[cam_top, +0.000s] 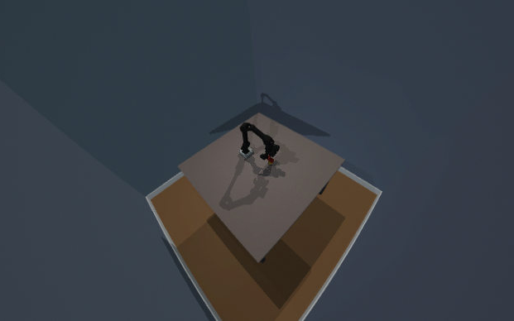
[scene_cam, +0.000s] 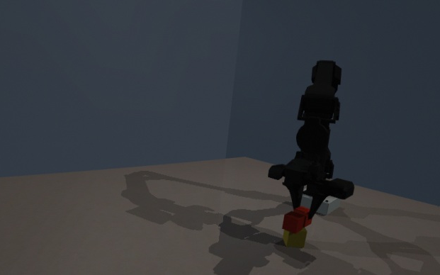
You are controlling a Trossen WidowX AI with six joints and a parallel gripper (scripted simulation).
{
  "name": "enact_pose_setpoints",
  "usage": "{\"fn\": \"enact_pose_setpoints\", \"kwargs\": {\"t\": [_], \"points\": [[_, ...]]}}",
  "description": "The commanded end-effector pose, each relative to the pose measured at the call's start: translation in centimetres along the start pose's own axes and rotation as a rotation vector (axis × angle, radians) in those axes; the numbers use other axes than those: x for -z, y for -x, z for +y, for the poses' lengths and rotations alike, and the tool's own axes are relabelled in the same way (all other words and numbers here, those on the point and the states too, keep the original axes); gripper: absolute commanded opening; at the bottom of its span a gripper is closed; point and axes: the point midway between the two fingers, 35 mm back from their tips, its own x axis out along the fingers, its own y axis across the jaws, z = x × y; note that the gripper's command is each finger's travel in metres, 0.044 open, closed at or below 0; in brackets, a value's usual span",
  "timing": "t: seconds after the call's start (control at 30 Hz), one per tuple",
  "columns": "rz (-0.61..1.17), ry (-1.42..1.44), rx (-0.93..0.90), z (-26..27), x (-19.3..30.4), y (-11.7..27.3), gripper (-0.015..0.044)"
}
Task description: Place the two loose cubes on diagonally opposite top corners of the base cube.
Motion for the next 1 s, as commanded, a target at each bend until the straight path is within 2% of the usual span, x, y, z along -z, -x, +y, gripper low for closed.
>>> {"fn": "enact_pose_setpoints", "kwargs": {"t": [0.0, 0.13, 0.97], "points": [[-0.002, 0.005, 0.002, 0.0, 0.0, 0.0, 0.0105], [-0.002, 0.005, 0.002, 0.0, 0.0, 0.0, 0.0205], [0.0, 0.0, 0.0, 0.0, 0.0, 3.6, 0.0205]]}}
